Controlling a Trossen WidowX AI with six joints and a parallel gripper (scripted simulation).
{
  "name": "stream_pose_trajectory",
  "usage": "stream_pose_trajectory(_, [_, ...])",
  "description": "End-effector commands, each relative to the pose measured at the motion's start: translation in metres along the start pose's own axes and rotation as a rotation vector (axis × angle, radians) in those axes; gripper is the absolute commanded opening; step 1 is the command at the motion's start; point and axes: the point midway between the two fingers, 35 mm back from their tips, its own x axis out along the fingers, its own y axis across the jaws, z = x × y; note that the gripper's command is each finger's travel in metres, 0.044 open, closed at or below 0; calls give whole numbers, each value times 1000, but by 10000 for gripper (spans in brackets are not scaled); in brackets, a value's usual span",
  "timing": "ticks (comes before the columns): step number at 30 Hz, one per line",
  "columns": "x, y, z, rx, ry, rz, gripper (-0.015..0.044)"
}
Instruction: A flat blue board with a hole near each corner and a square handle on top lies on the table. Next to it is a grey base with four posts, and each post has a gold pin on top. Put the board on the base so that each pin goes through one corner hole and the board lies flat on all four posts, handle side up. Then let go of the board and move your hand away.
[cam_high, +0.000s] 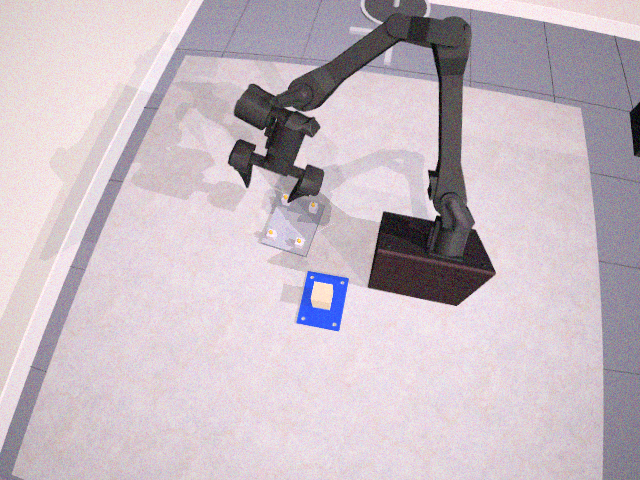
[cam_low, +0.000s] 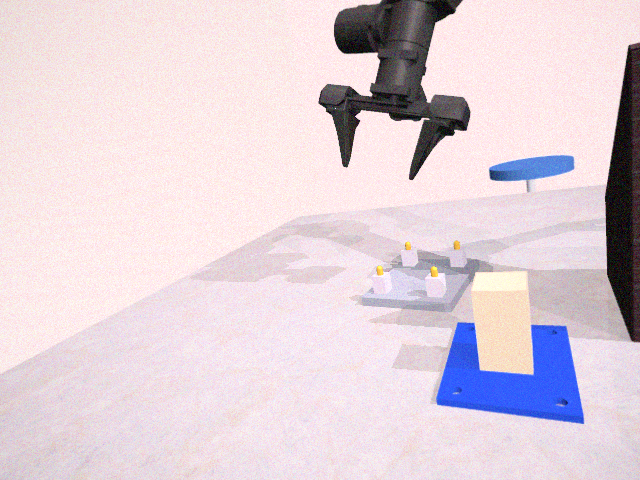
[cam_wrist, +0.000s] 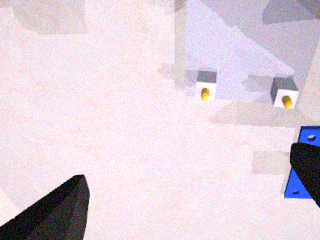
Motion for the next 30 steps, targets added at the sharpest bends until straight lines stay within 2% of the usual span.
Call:
stream_pose_trajectory(1, [13, -24, -58, -334, 30, -114, 440])
stream_pose_trajectory(7, [21, -85, -137, -994, 55, -297, 440])
stream_pose_trajectory(12, [19, -141, -169, -1538, 40, -458, 440])
stream_pose_trajectory(19, [19, -144, -171, -1559, 39, -464, 440])
stream_pose_trajectory(23, [48, -154, -163, -1559, 38, -465, 440])
stream_pose_trajectory(30, [60, -159, -160, -1559, 37, -466, 440])
